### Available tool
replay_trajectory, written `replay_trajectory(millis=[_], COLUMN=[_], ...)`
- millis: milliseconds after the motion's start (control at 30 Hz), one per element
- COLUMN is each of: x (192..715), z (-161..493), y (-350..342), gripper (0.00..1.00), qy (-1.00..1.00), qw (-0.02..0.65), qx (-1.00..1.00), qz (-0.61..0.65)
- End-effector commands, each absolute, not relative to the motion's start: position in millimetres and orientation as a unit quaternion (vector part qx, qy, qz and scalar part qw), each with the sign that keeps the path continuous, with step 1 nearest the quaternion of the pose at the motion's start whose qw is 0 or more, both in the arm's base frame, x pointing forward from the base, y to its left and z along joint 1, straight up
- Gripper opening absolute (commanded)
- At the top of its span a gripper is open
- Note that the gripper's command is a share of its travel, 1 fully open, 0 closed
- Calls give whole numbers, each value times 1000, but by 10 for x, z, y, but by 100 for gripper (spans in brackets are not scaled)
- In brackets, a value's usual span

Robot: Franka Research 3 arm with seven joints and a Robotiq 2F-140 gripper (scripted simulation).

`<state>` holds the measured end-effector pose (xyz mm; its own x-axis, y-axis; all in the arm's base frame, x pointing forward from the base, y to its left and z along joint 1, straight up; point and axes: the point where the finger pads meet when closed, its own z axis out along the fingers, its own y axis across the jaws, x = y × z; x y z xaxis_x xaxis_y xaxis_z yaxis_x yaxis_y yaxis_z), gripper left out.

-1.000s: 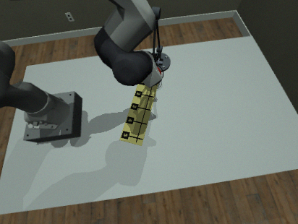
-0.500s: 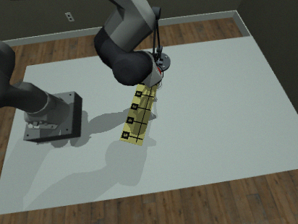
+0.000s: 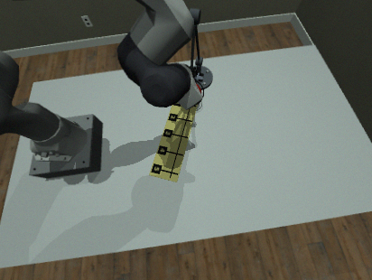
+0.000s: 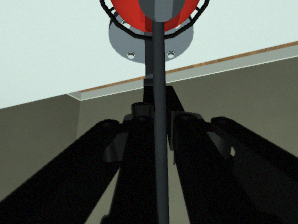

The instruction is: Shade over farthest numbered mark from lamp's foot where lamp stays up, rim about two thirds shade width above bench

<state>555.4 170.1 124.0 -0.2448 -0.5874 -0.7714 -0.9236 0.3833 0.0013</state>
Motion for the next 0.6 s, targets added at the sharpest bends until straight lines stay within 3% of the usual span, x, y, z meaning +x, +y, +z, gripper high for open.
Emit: replay_trajectory(millis=[0,567], x=[5542,5543], z=[1152,1137], y=[1617,1608], gripper=[10,10], qy=[758,758], qw=[348,348], qx=[-502,-502], qz=[229,229])
